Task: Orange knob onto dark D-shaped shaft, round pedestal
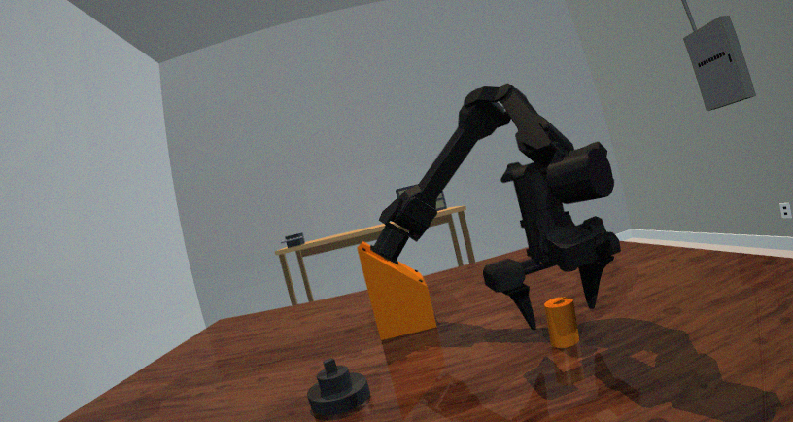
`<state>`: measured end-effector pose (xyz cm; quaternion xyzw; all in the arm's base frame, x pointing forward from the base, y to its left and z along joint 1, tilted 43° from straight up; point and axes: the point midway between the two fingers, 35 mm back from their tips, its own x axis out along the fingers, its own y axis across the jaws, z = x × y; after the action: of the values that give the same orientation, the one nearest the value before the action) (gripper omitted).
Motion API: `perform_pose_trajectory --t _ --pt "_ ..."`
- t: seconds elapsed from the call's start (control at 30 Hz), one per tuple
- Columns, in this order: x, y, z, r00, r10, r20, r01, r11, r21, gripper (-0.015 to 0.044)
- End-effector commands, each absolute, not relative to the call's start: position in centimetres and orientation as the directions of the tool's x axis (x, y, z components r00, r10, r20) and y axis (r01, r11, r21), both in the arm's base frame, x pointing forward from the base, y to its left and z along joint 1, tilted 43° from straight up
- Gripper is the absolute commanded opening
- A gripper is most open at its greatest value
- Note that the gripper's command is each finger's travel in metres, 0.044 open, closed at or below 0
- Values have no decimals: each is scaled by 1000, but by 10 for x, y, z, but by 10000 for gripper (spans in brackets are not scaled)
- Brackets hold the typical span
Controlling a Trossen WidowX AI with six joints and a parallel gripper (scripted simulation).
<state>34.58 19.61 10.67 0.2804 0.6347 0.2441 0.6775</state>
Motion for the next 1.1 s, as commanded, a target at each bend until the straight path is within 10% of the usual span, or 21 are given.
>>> perform_pose_trajectory --t 0.0,0.43,0.77,1.07 --pt "344 202 99 69 683 -727 33 727 686 440" --pt "344 214 86 69 685 -725 34 725 688 440" --pt "344 214 86 69 685 -725 34 725 688 177" --pt "344 212 87 69 685 -726 34 725 688 78"
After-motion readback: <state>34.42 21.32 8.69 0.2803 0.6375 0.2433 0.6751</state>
